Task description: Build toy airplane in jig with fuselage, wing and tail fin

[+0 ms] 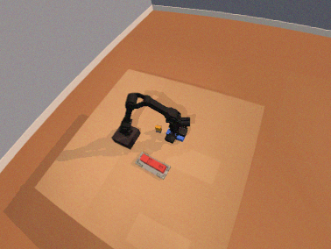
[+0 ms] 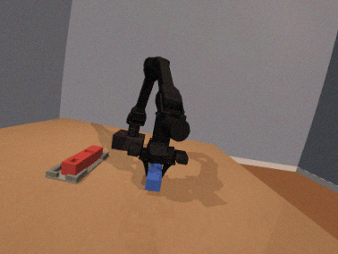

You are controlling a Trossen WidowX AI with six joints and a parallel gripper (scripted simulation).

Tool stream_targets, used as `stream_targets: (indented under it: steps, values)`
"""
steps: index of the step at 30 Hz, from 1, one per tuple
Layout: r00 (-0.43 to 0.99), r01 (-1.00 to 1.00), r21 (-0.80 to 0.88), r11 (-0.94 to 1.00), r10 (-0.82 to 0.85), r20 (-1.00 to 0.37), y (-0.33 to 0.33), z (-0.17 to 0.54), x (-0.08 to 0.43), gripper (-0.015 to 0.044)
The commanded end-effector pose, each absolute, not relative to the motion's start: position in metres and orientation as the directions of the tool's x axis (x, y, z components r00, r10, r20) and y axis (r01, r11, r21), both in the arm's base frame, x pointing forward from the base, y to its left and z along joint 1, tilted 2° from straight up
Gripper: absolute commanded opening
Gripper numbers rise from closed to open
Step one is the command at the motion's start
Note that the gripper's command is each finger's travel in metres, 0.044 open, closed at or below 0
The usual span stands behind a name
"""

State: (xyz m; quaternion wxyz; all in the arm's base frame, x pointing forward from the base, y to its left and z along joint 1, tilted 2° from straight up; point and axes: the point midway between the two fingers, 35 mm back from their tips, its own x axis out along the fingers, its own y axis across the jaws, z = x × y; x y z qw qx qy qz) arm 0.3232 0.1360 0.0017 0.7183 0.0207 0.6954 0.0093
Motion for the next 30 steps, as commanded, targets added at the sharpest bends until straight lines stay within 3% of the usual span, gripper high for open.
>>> stream_targets:
  steps: [1, 3, 9, 30]
  values:
    - [0.032, 0.02, 0.042, 0.999, 0.041, -0.999, 0.136, 0.001, 0.323, 0.017]
    - [0.032, 0.02, 0.042, 0.999, 0.041, -0.999, 0.136, 0.001, 0.323, 0.0157]
    - [0.03, 0.015, 0.04, 0.999, 0.039, -0.999, 0.136, 0.006, 0.323, 0.0]
    - [0.03, 0.015, 0.04, 0.999, 0.039, -0.999, 0.136, 0.068, 0.327, 0.0]
